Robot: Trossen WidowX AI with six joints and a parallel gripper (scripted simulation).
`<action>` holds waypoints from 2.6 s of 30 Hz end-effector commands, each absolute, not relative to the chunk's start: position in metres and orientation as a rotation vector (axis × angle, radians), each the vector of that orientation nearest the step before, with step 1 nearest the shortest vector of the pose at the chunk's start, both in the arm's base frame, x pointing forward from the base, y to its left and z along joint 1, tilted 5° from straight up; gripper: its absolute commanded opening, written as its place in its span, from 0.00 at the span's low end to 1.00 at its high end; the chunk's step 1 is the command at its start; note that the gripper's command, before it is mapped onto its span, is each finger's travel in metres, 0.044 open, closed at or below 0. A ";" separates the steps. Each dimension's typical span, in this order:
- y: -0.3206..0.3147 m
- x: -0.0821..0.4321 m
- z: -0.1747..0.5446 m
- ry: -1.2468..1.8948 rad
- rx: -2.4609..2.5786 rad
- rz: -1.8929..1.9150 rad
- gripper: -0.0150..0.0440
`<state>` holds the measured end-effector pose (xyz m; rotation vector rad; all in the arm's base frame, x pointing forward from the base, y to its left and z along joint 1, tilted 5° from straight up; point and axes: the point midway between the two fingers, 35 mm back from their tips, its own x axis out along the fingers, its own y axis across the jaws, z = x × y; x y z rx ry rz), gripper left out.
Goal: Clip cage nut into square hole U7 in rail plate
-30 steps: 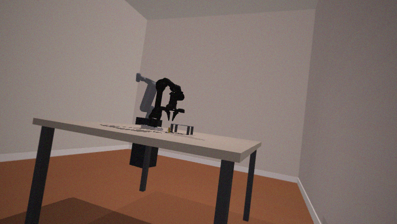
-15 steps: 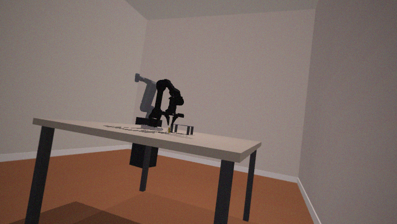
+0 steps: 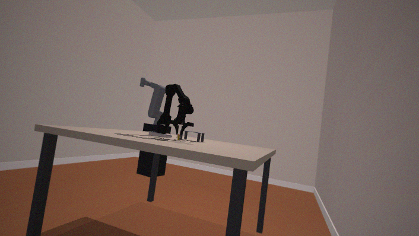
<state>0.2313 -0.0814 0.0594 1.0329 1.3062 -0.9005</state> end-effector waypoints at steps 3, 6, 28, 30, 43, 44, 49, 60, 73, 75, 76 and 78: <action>-0.081 0.232 0.057 1.304 1.039 -0.901 0.46; -0.081 0.232 0.056 1.304 1.039 -0.901 0.46; -0.081 0.233 0.056 1.303 1.039 -0.900 0.46; -0.081 0.233 0.056 1.303 1.039 -0.900 0.46; -0.081 0.232 0.056 1.307 1.033 -0.901 0.41; -0.081 0.232 0.056 1.307 1.033 -0.901 0.37; -0.081 0.232 0.056 1.307 1.033 -0.901 0.31; -0.081 0.232 0.056 1.307 1.033 -0.901 0.31; -0.081 0.232 0.056 1.306 1.034 -0.901 0.31; -0.081 0.233 0.056 1.305 1.037 -0.900 0.31; -0.081 0.233 0.055 1.304 1.038 -0.900 0.31; -0.081 0.233 0.055 1.303 1.039 -0.900 0.31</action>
